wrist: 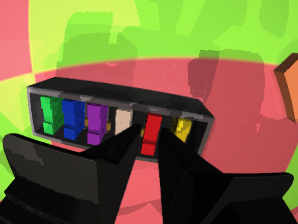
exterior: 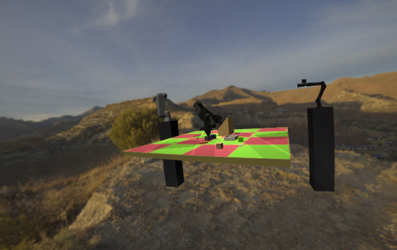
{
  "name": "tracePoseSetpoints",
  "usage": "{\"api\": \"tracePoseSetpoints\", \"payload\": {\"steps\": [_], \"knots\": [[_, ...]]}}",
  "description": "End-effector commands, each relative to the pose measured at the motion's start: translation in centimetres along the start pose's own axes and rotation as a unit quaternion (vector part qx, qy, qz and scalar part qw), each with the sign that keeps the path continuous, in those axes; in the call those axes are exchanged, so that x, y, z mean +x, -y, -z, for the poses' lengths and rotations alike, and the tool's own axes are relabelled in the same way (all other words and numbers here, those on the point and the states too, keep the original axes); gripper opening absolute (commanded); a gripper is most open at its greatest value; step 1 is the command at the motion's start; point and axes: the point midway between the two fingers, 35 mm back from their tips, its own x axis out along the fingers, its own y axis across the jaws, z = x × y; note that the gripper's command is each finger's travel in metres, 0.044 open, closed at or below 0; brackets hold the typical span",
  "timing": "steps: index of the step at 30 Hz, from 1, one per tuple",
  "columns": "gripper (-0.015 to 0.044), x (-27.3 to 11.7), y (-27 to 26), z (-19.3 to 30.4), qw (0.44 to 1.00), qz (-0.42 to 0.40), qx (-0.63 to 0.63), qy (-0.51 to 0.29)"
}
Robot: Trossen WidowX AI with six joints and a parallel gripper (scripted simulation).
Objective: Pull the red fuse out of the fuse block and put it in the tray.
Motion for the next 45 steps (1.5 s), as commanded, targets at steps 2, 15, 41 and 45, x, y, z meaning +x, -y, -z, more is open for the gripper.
{"api": "tracePoseSetpoints", "payload": {"steps": [2, 15, 41, 45], "knots": [[0.0038, 0.0, 0.0, 0.0, 1.000, 0.000, 0.000, 0.000], [0.0000, -0.2, 0.0, 0.0, 1.000, 0.000, 0.000, 0.000], [0.0000, -1.5, 0.1, 0.0, 1.000, 0.000, -0.001, 0.000], [0.0000, -1.6, 0.1, 0.0, 1.000, 0.000, -0.001, 0.000]]}}
